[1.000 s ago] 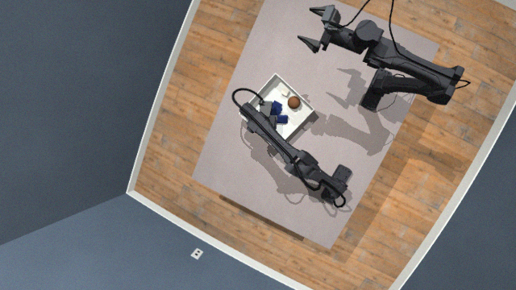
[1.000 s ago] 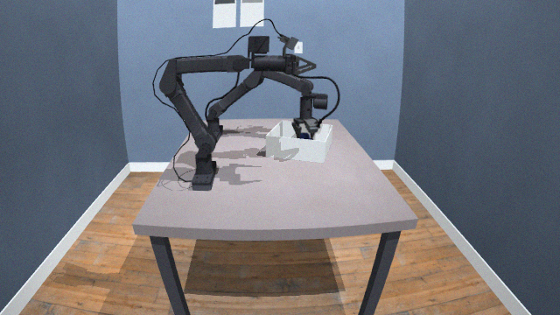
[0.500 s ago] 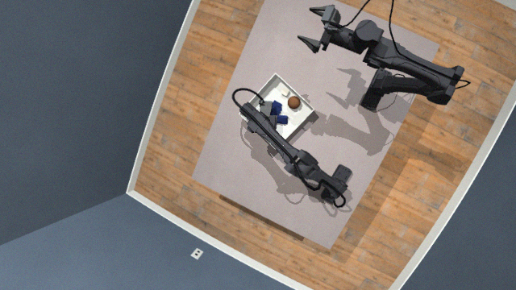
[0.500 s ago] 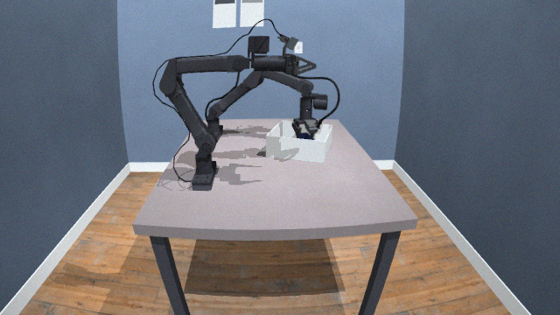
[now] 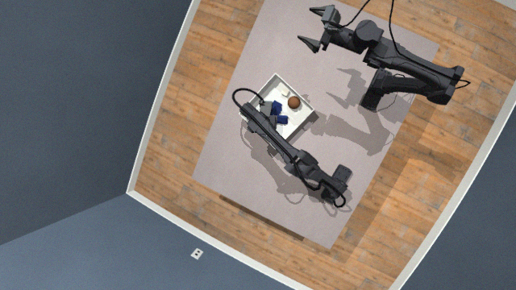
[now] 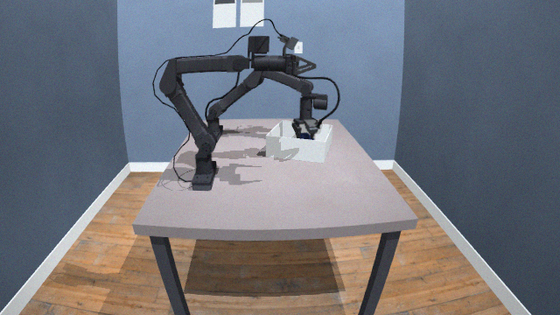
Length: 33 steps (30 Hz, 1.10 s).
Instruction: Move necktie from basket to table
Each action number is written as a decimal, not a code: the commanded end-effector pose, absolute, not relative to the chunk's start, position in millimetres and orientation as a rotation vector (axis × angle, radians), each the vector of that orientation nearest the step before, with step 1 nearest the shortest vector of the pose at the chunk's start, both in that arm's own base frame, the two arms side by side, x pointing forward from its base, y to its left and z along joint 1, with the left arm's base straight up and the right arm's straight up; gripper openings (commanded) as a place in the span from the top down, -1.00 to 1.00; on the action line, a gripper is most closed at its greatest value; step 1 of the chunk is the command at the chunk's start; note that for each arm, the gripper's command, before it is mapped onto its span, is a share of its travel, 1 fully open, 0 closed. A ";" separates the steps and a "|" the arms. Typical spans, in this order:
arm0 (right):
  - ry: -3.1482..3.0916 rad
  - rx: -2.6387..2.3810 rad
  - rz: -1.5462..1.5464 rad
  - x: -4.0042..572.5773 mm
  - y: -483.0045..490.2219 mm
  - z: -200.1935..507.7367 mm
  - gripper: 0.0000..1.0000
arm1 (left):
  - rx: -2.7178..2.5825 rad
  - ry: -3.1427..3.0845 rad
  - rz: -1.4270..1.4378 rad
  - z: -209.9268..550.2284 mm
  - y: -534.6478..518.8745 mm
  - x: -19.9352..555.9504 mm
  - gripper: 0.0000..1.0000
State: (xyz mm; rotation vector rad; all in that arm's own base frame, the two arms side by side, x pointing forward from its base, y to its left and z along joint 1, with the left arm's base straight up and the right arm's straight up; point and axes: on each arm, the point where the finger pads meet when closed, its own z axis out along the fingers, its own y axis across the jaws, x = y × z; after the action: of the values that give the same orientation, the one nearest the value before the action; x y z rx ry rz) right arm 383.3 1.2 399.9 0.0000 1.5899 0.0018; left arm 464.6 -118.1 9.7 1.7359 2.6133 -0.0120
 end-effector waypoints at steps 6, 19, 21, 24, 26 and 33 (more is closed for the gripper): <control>1.590 0.000 0.002 383.3 1.2 399.9 -1.00 | 1.736 2.618 0.000 2.1 -115.3 465.1 -0.49; 1.590 0.000 0.002 383.3 1.2 399.9 -1.00 | 1.736 2.618 0.000 2.1 -115.3 465.1 -0.43; 1.590 0.000 0.002 383.3 1.2 399.9 -1.00 | 1.736 2.618 0.000 2.1 -115.3 465.1 -0.36; 1.590 0.000 0.002 383.3 1.2 399.9 -1.00 | 1.736 2.618 0.000 2.1 -115.3 465.1 -0.27; 1.590 0.000 0.002 383.3 1.2 399.9 -1.00 | 1.736 2.618 0.000 2.1 -115.3 465.1 -0.21; 1.590 0.000 0.002 383.3 1.2 399.9 -1.00 | 1.736 2.618 0.000 2.1 -115.3 465.1 0.01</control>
State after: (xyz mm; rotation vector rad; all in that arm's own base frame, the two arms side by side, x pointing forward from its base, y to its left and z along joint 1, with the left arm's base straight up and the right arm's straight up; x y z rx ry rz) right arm 383.3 1.2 399.9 0.0000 1.5899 0.0018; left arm 467.3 -117.8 9.8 1.7306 2.6069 -0.0002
